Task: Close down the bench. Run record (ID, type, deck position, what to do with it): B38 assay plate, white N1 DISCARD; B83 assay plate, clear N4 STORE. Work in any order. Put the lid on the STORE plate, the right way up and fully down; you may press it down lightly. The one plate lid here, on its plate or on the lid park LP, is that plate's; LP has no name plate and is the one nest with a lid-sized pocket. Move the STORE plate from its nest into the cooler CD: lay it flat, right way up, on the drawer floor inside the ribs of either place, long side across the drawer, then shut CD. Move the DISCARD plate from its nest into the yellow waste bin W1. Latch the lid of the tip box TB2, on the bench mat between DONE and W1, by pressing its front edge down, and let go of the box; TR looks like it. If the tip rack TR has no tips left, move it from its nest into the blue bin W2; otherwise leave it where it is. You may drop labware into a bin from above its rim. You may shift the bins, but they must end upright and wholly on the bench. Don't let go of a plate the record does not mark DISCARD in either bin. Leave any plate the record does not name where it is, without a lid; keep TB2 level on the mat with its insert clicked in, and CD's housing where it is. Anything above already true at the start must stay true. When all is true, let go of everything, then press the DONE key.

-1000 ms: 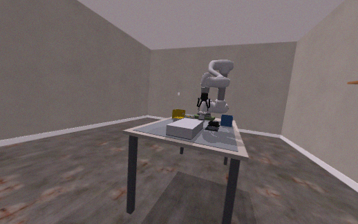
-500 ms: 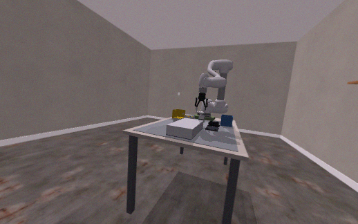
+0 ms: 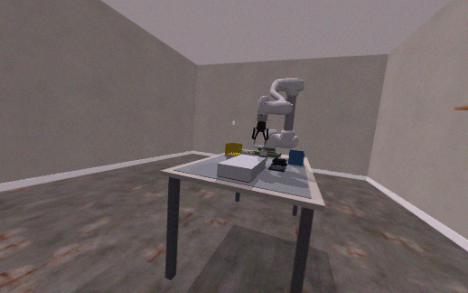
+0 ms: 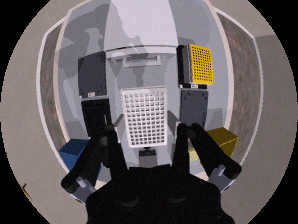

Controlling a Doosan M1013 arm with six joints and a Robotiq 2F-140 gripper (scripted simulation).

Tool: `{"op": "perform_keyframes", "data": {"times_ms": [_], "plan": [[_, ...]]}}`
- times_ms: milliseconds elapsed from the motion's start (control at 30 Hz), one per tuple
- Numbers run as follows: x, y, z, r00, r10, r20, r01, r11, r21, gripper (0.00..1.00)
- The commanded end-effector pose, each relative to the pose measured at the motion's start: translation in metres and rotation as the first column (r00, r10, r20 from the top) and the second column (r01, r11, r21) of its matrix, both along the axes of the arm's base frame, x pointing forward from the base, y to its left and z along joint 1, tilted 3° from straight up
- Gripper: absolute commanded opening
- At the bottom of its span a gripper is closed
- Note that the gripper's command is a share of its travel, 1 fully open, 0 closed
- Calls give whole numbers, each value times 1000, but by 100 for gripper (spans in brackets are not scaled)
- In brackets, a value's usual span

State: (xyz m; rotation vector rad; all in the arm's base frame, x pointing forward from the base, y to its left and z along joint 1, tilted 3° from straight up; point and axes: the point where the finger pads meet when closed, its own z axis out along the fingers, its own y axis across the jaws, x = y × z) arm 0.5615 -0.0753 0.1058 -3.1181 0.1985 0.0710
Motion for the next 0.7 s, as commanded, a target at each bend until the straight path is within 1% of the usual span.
{"op": "perform_keyframes", "data": {"times_ms": [0, 533, 667], "plan": [[-5, -6, 0, 1000, 0, 0, 0, 1000, 0, 0], [-32, -35, 1, 1000, 0, 0, 0, 1000, 0, 0], [-35, -39, 1, 1000, 0, 0, 0, 1000, 0, 0]]}}
